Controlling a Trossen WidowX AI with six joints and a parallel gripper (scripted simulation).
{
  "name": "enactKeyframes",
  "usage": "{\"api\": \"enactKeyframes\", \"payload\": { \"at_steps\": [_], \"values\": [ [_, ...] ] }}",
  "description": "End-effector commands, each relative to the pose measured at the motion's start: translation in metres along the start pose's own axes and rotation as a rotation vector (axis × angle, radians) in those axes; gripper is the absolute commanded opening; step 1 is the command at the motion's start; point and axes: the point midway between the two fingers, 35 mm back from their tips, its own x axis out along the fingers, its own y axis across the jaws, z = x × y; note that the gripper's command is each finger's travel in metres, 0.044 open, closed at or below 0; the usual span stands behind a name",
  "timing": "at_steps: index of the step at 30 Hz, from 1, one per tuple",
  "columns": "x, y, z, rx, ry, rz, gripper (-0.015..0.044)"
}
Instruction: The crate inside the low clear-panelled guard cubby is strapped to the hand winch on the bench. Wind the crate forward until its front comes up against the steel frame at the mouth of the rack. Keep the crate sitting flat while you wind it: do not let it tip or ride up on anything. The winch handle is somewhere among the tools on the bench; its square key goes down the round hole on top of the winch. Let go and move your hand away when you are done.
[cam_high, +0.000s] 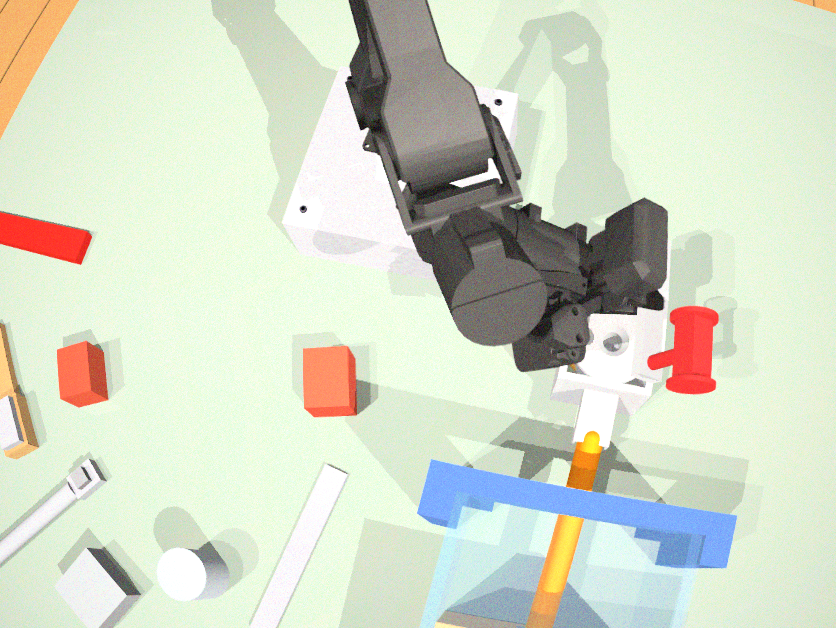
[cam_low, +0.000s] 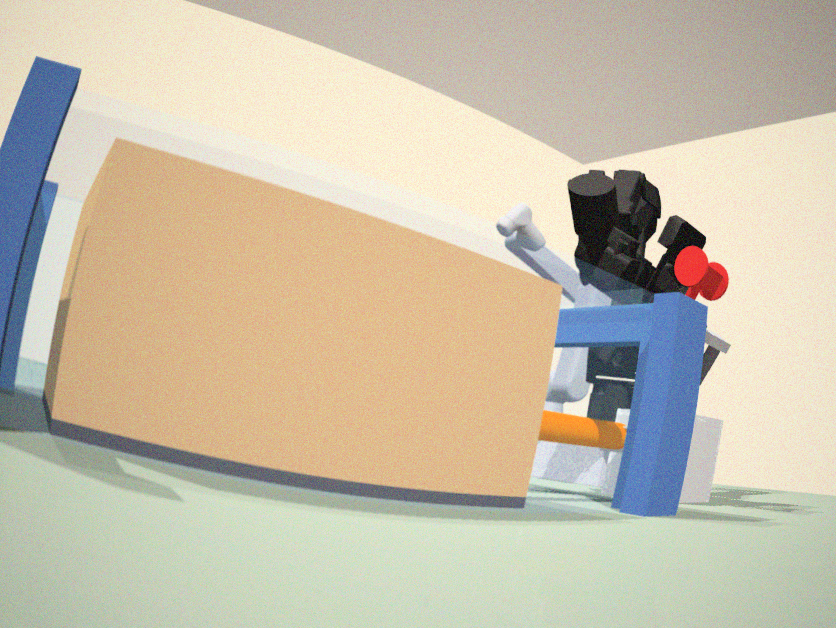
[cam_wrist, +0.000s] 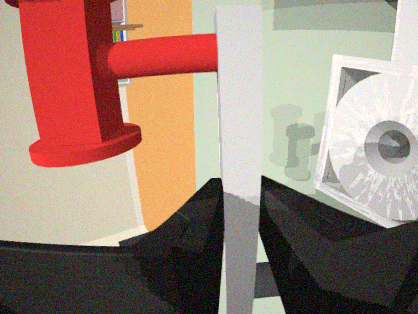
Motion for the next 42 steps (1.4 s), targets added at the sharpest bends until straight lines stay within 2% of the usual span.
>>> {"api": "enactKeyframes", "payload": {
  "at_steps": [1, 28, 42],
  "values": [
    [-0.001, 0.004, 0.0, -0.004, 0.001, 0.073, 0.0],
    [-0.001, 0.002, -0.002, -0.001, -0.005, 0.494, 0.0],
    [-0.005, 0.0, 0.008, -0.002, -0.003, 0.497, 0.0]
  ]
}}
